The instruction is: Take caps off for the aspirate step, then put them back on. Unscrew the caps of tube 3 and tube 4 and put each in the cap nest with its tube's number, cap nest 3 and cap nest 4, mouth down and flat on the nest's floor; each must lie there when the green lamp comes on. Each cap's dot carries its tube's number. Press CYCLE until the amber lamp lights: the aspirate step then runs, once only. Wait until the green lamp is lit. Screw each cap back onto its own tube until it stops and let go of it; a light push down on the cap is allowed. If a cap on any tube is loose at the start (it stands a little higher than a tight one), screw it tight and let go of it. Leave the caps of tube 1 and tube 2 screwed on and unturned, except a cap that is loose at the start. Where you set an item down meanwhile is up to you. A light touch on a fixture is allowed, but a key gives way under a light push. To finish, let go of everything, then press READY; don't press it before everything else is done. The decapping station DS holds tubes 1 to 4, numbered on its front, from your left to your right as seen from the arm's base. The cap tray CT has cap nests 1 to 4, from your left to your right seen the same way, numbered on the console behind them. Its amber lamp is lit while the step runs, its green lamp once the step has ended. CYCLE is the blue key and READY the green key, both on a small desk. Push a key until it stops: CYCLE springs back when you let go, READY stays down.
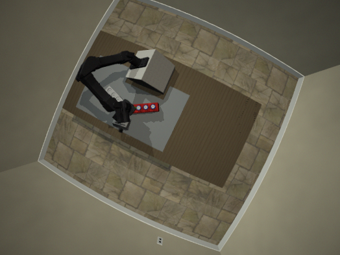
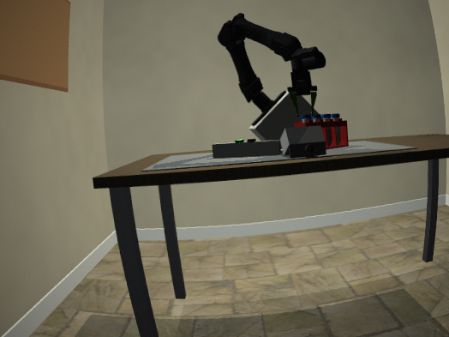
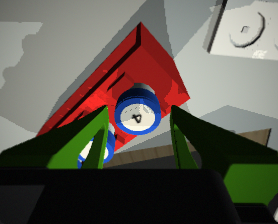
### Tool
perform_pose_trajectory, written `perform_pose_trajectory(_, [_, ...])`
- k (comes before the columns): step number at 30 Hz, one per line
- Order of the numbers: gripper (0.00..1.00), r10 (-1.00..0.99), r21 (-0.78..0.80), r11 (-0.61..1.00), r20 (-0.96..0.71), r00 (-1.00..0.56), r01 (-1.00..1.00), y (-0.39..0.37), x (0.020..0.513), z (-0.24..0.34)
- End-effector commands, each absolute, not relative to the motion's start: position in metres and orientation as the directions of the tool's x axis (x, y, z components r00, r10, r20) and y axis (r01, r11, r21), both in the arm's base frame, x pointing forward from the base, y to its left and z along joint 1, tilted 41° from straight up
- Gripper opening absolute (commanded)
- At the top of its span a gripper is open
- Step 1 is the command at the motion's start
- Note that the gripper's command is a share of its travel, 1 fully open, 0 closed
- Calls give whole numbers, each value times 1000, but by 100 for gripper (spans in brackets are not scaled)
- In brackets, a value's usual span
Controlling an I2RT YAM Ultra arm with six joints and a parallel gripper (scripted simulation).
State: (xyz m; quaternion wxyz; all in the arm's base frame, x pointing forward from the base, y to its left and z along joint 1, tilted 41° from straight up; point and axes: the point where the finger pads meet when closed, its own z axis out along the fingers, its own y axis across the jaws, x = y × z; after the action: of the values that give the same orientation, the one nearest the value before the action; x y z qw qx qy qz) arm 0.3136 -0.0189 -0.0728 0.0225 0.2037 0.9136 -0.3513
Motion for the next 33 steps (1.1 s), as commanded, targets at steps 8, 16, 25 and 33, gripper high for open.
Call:
perform_pose_trajectory(8, [49, 347, -631, 673, -192, -918, 386, 5, 318, -48])
perform_pose_trajectory(16, [49, 290, -644, 700, -139, -947, 308, 16, 316, -48])
perform_pose_trajectory(25, [49, -144, -613, 745, 239, -960, -264, 58, 295, -83])
perform_pose_trajectory(33, [49, -380, -500, 657, 426, -821, -564, 83, 283, -102])
